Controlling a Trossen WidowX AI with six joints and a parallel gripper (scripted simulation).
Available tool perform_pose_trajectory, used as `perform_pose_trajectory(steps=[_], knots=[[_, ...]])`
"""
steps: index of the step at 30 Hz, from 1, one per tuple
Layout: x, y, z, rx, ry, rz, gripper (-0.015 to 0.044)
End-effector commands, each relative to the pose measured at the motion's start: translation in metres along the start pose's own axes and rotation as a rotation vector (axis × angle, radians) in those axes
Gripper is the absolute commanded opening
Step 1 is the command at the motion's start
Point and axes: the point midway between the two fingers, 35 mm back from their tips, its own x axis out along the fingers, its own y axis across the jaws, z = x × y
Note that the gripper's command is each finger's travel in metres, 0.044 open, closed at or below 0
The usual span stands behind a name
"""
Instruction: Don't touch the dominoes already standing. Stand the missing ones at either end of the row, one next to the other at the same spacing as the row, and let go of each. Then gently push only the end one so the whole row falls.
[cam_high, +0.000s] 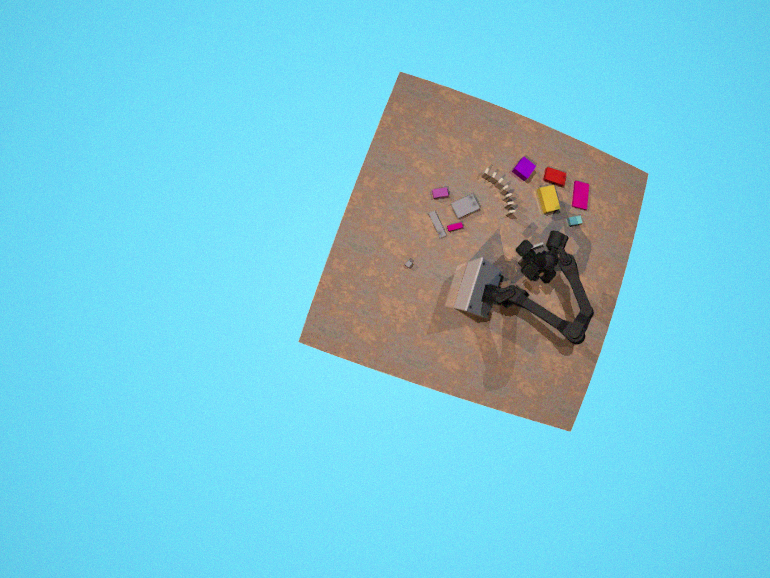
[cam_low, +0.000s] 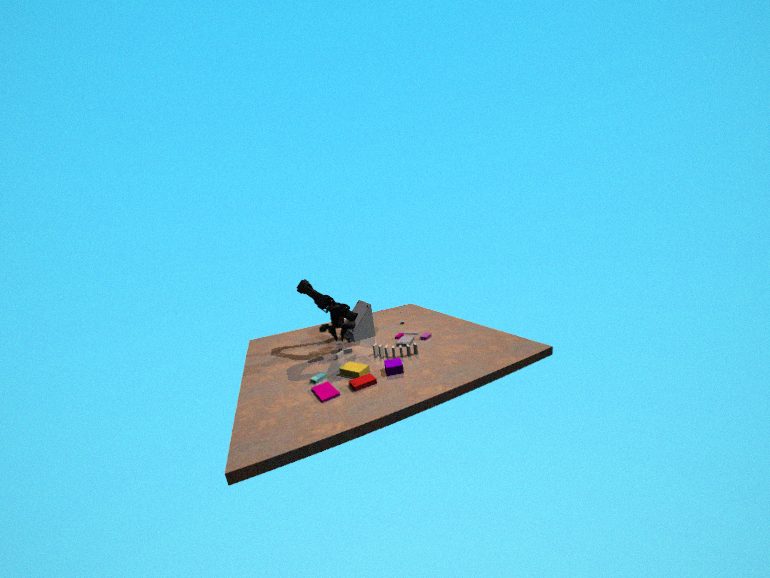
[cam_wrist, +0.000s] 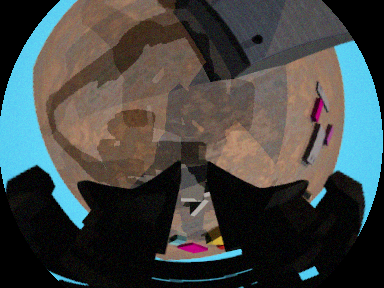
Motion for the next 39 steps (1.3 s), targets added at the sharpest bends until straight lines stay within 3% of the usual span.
perform_pose_trajectory(steps=[1, 12, 18, 39], knots=[[-0.025, 0.001, -0.002, 0.008, 0.008, 0.002, 0.0107], [-0.107, -0.001, -0.001, 0.005, 0.004, 0.000, 0.0107], [-0.114, 0.001, -0.002, 0.040, 0.026, -0.026, 0.0107], [-0.114, 0.062, -0.053, 2.393, -0.002, -0.017, 0.0107]])
